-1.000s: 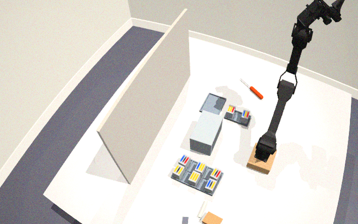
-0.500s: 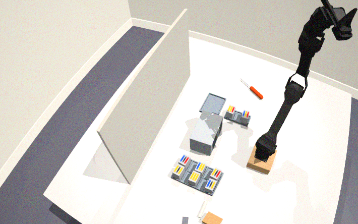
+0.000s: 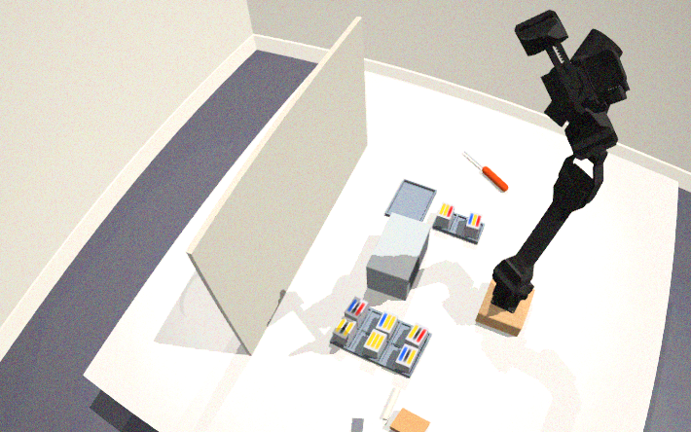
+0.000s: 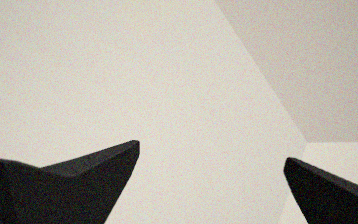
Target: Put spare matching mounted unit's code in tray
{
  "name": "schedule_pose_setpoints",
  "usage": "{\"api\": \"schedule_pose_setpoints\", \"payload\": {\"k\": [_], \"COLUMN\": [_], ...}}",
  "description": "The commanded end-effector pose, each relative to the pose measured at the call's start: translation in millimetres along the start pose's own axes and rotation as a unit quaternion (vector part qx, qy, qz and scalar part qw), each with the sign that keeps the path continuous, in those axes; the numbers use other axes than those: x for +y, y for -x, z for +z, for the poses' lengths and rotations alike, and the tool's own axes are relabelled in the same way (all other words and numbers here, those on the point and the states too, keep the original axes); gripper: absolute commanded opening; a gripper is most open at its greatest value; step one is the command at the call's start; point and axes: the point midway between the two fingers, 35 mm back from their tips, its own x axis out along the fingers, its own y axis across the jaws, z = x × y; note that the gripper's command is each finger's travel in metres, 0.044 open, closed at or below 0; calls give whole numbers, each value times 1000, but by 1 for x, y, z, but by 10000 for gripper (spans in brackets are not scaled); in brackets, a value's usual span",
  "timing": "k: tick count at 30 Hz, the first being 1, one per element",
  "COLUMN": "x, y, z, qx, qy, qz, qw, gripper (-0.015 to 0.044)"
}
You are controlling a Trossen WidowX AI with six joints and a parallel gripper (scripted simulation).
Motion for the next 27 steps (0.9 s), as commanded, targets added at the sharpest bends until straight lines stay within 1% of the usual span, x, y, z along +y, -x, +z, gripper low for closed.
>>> {"api": "schedule_pose_setpoints", "payload": {"k": [1, 9, 13, 17, 20, 25, 27], "x": [3, 0, -10, -14, -19, -31, -35], "y": [-15, -19, -10, 3, 19, 68, 85], "z": [-58, -155, -204, -250, -287, -357, -375], "qx": [86, 227, 293, 362, 421, 538, 570], "qy": [-2, -20, -44, -66, -85, -125, -137], "qz": [-6, -22, -52, -66, -83, -128, -143], "qw": [996, 974, 954, 927, 899, 824, 798], "gripper": [440, 440, 440, 440, 440, 440, 440]}}
